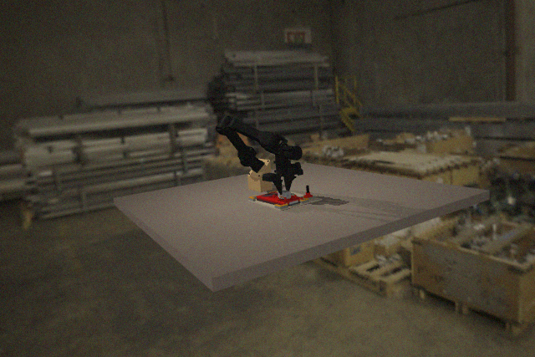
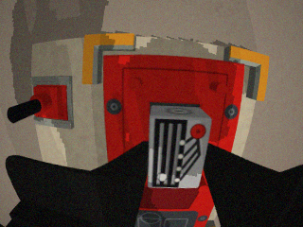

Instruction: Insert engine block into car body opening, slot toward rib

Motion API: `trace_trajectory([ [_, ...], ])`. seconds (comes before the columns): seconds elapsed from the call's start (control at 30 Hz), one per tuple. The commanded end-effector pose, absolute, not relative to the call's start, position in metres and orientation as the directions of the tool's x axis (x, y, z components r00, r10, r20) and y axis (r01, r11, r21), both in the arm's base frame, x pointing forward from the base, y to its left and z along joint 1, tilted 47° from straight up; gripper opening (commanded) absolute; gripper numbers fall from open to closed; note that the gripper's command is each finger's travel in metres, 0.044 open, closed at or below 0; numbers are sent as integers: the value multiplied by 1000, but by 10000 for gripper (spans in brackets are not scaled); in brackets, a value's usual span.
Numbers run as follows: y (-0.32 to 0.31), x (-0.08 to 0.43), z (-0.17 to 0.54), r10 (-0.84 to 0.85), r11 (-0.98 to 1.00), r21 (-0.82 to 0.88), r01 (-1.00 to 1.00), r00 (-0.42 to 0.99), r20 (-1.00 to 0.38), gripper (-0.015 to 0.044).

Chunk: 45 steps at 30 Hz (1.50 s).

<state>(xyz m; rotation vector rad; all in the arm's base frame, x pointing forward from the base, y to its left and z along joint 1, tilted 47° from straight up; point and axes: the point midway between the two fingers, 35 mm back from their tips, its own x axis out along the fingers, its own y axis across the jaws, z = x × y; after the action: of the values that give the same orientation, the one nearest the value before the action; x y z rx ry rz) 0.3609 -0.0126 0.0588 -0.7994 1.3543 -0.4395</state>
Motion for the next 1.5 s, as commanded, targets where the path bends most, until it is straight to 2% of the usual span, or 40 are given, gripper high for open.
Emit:
trace_trajectory([
  [0.0, -13, 361, 58, -702, 664, -728, -167, 196, -685, 159],
  [0.53, -16, 362, 55, -702, 664, -729, -167, 196, -685, 159],
  [0.9, -16, 362, 55, -700, 668, -726, -163, 193, -688, 440],
  [1.47, -7, 358, 66, -701, 665, -728, -167, 196, -685, 440],
])
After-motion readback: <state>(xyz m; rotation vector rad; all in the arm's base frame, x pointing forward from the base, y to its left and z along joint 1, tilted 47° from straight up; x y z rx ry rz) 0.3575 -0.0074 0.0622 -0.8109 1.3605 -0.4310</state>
